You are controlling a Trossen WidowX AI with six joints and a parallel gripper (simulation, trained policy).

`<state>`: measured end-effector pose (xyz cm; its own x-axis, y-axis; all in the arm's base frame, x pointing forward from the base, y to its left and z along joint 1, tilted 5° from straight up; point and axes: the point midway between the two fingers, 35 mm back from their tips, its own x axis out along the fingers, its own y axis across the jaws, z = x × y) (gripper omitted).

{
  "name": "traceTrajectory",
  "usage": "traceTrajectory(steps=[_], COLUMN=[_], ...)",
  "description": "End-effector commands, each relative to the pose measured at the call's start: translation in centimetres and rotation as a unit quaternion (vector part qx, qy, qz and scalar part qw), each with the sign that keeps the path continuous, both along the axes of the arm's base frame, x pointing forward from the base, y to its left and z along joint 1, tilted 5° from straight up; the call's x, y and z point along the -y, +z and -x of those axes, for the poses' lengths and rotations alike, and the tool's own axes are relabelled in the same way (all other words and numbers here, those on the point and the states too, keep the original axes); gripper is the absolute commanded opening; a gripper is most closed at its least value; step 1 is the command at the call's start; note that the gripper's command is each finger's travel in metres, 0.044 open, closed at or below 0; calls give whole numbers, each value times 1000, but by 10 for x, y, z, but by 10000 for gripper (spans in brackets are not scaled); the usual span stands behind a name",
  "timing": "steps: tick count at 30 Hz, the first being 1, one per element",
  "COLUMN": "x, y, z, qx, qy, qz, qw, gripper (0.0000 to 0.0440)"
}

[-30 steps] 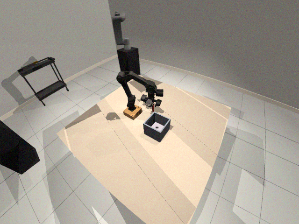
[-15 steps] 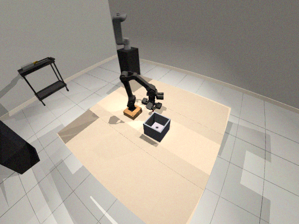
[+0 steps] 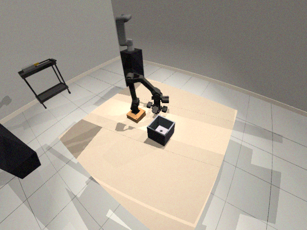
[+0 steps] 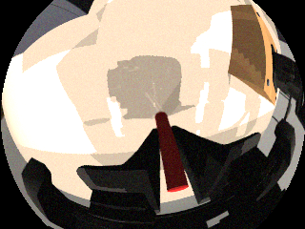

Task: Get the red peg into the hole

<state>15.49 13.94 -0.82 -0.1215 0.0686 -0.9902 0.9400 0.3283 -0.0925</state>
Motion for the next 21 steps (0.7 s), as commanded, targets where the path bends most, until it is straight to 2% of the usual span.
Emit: traceTrajectory(steps=[1,21], x=[-5,-24], y=[6,66], z=[-5,-29], qx=[9,75], qy=[-6,-27], qz=[-14,-85], qw=[1000,993], gripper=[0,0])
